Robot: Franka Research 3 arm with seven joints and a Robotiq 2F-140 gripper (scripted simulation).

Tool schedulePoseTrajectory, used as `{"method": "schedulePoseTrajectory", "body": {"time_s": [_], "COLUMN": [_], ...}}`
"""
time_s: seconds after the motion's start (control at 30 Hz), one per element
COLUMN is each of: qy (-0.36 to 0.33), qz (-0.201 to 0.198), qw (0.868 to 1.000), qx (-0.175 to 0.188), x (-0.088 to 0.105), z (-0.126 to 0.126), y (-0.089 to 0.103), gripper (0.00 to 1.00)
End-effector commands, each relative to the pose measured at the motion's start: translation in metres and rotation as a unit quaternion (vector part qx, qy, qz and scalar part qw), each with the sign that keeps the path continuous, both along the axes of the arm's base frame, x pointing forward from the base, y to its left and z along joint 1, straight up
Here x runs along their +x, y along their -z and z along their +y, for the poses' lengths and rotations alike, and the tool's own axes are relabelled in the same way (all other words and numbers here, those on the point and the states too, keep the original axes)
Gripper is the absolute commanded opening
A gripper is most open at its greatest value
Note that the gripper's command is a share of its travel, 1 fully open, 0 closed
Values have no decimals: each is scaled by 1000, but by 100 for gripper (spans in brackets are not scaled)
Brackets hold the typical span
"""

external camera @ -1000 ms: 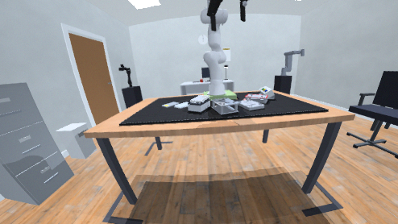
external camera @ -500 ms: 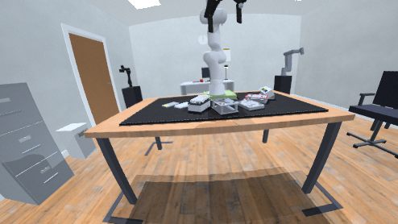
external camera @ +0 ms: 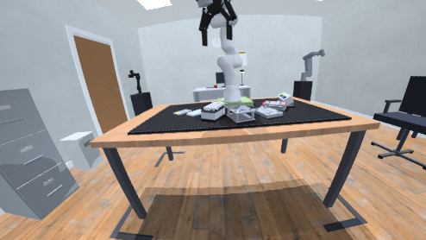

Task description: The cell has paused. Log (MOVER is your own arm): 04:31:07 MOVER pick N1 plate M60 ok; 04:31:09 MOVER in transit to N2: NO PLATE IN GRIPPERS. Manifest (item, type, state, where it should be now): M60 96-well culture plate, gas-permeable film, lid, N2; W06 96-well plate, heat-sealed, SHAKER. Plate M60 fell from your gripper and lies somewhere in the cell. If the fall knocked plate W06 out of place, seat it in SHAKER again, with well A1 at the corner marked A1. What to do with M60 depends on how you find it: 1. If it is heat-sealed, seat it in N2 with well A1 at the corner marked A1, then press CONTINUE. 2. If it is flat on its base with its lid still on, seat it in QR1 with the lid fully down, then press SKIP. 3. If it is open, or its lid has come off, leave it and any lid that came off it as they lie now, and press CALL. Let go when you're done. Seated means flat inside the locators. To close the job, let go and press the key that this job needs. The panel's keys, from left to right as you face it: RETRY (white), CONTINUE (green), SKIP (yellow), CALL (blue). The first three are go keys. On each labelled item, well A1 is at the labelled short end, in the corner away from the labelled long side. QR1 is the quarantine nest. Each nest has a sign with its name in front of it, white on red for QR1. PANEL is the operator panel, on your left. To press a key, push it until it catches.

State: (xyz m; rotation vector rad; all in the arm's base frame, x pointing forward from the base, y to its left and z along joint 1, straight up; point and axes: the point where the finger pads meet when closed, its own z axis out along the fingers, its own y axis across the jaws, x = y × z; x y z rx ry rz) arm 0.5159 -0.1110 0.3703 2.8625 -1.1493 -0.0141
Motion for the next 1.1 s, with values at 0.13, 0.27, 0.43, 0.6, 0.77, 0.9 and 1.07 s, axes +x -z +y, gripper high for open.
{"method": "schedulePoseTrajectory", "body": {"time_s": [0.13, 0.27, 0.43, 0.6, 0.77, 0.9, 1.07], "qy": [-76, -107, -150, -178, -227, -265, -292], "qz": [-4, 3, 12, 16, 19, 18, 16], "qw": [997, 994, 988, 984, 974, 964, 956], "qx": [-19, -23, -23, -20, -11, -2, 4], "x": [-30, -61, -107, -136, -182, -214, -234], "z": [-71, -112, -154, -173, -193, -198, -198], "y": [28, 51, 84, 105, 141, 167, 186], "gripper": [100, 100, 100, 100, 100, 100, 100]}}
